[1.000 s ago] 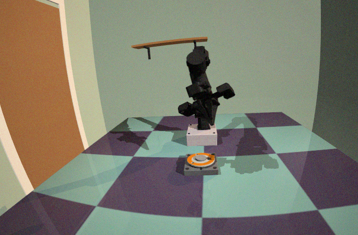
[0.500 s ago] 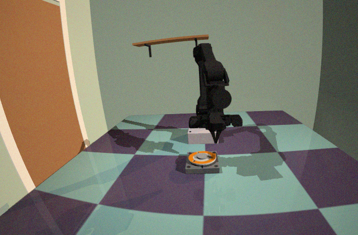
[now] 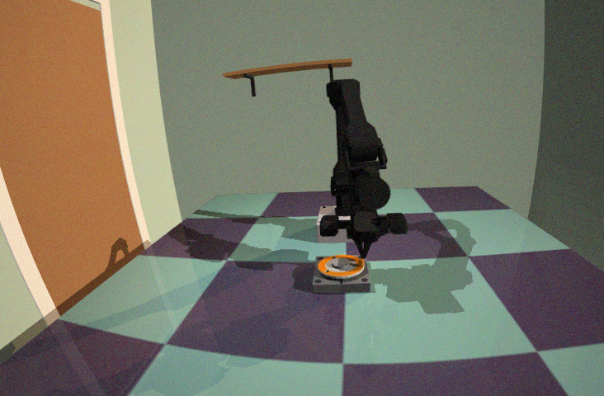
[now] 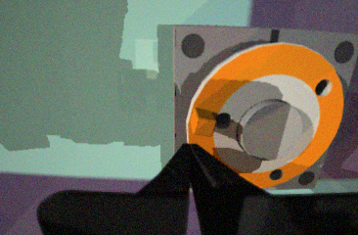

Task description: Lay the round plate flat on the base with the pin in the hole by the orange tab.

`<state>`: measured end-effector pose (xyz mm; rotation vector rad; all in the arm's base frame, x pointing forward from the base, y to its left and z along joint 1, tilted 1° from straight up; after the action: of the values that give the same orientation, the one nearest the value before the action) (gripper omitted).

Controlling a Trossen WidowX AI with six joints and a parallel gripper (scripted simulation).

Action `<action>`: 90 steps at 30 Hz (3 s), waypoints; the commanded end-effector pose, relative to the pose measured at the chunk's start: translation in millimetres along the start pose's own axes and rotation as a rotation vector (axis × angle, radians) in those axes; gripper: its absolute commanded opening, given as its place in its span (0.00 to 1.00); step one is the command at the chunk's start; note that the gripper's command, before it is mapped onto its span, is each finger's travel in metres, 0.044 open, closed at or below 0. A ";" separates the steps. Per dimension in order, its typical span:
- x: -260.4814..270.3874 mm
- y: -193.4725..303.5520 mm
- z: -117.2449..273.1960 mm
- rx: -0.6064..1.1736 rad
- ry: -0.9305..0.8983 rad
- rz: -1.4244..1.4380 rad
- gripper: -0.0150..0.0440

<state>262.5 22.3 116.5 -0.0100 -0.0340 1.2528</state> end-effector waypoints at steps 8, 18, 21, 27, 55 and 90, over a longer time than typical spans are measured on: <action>3.5 -12.0 -0.3 -0.008 0.002 0.004 0.25; 4.7 -24.5 -1.1 -0.009 0.002 0.004 0.25; 4.2 -28.8 -1.2 -0.009 0.002 0.004 0.25; 2.5 -37.1 -0.7 -0.010 0.002 0.004 0.25; -16.5 -64.5 2.7 -0.012 0.004 0.004 0.25; -21.6 -65.0 43.0 -0.013 -0.001 0.002 0.25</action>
<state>315.9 -18.9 160.5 -0.0189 -0.0400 1.2552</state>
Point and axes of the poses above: the point midway between the two fingers, 35 mm back from their tips, its own z axis back along the fingers, its own x axis across the jaws, y = z × x, the point moved 9 cm from there along z, back along the fingers, and after that the axes turned 14 degrees about -z, right-handed, at the moved point
